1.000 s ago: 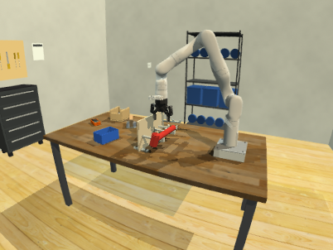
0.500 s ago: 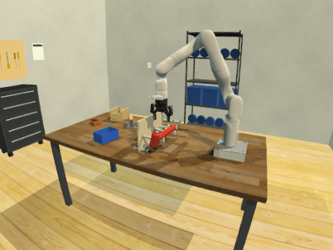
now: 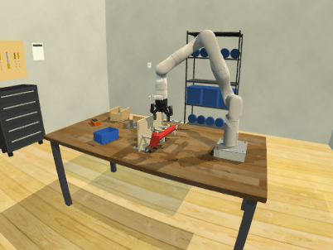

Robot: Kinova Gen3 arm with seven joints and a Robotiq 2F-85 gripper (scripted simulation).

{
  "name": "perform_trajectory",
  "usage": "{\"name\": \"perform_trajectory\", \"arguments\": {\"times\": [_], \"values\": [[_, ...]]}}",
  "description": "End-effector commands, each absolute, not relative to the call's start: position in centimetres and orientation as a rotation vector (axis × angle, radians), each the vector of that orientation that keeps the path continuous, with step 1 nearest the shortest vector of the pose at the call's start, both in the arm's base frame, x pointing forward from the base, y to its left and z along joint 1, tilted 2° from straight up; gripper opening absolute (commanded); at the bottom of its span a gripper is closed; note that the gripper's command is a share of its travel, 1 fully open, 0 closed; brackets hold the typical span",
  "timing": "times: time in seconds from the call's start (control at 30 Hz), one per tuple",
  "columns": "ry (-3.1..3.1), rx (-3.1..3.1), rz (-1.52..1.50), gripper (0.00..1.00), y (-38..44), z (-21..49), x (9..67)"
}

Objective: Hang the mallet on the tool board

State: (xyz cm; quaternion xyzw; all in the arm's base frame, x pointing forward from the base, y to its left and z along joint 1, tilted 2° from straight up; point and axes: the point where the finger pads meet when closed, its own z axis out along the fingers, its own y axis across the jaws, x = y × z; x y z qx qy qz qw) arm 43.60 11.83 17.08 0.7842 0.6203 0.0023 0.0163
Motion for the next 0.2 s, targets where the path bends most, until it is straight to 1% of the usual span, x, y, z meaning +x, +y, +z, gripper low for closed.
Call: {"name": "perform_trajectory", "arguments": {"times": [0.0, 0.17], "values": [[1.928, 2.438, 0.01, 1.0, 11.85, 17.16, 43.64], [1.928, 2.438, 0.01, 1.0, 11.85, 17.16, 43.64]]}}
